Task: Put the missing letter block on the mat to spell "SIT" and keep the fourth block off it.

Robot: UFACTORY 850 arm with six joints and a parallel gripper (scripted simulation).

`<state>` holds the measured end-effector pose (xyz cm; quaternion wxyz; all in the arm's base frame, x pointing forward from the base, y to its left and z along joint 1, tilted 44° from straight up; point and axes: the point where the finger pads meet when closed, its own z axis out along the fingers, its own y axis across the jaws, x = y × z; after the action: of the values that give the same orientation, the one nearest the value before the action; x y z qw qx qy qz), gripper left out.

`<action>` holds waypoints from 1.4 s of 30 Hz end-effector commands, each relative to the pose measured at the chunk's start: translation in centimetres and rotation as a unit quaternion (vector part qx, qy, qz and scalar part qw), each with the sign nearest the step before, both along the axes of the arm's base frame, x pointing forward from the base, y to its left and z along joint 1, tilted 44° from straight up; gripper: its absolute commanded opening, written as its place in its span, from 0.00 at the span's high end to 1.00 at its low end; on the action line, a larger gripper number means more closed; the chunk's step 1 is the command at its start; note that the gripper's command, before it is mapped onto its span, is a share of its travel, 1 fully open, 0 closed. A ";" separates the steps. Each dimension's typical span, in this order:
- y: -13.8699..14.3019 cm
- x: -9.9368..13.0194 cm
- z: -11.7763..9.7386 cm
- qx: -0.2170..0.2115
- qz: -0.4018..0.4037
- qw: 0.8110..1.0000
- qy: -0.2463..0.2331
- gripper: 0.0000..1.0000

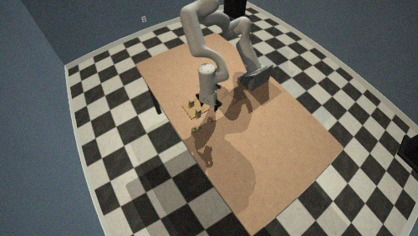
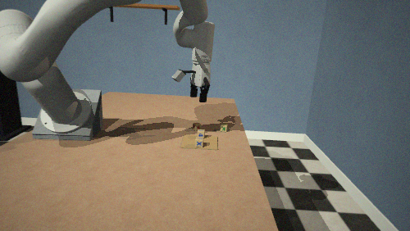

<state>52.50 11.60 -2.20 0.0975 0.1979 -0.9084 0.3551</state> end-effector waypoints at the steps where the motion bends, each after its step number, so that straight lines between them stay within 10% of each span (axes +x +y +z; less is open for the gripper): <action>1: 0.9 0.1 -0.5 -0.003 0.034 0.999 0.005 0.00; 26: 0.8 0.1 -0.6 -0.003 0.061 0.998 0.032 0.00; 42: 0.4 0.1 -1.0 0.001 0.204 0.965 0.167 0.00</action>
<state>52.50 11.99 -3.21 0.1566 0.4000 -0.8374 0.3382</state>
